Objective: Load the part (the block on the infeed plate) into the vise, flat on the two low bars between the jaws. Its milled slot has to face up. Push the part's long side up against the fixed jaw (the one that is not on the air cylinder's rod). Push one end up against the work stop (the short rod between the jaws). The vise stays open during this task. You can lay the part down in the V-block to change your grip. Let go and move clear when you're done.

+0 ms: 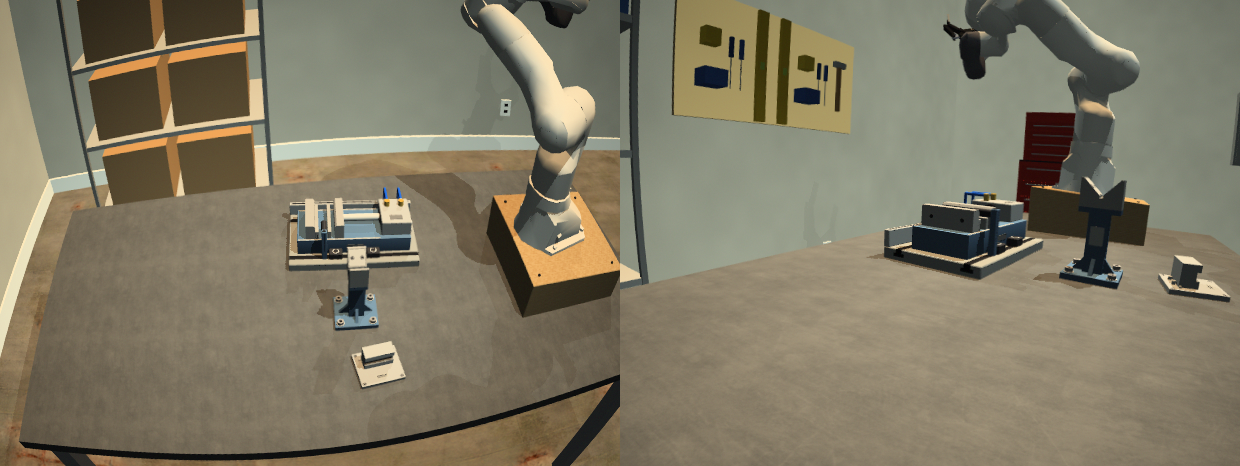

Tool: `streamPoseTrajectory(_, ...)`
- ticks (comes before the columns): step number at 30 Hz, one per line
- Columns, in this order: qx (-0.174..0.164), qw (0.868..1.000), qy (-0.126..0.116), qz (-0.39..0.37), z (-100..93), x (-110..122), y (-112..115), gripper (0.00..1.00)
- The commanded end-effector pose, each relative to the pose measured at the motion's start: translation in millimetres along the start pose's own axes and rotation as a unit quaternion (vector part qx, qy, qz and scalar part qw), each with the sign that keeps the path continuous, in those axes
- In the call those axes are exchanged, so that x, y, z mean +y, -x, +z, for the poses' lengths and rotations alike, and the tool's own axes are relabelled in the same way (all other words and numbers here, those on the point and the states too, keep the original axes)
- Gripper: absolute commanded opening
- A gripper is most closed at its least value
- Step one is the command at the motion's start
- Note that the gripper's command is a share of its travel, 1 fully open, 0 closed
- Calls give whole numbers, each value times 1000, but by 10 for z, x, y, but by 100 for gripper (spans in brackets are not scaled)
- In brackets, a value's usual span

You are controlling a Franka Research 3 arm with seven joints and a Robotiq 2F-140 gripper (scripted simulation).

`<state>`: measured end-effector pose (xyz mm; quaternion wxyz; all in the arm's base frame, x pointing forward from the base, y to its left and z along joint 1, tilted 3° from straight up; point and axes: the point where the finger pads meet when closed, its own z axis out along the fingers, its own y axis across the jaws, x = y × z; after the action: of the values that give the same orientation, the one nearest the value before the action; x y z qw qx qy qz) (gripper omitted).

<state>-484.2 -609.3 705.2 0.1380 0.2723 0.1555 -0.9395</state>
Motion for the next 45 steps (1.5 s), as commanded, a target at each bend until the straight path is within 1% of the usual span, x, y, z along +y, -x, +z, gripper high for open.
streamPoseTrajectory(1,0,1000,0,0,1,-1,2,100)
streamPoseTrajectory(19,1,1000,-1,3,-6,4,-1,100)
streamPoseTrajectory(21,6,1000,-6,19,-51,38,-21,100)
streamPoseTrajectory(23,20,998,-18,59,-165,124,-68,100)
streamPoseTrajectory(25,37,993,-33,108,-319,243,-124,100)
streamPoseTrajectory(27,44,990,-39,127,-382,291,-145,100)
streamPoseTrajectory(28,53,986,-47,151,-467,357,-172,100)
streamPoseTrajectory(30,61,982,-53,172,-540,415,-193,100)
streamPoseTrajectory(32,75,973,-64,207,-674,520,-228,100)
streamPoseTrajectory(34,75,973,-64,207,-674,520,-228,100)
streamPoseTrajectory(35,81,969,-70,223,-738,570,-243,100)
streamPoseTrajectory(36,92,961,-79,250,-850,658,-266,100)
streamPoseTrajectory(38,103,952,-88,274,-959,744,-285,100)
streamPoseTrajectory(39,105,950,-89,279,-982,762,-289,100)
streamPoseTrajectory(40,113,943,-96,298,-1067,828,-301,100)
streamPoseTrajectory(43,129,927,-109,334,-1250,969,-320,100)
streamPoseTrajectory(44,132,925,-111,340,-1278,991,-323,100)
streamPoseTrajectory(45,140,916,-118,356,-1369,1061,-329,100)
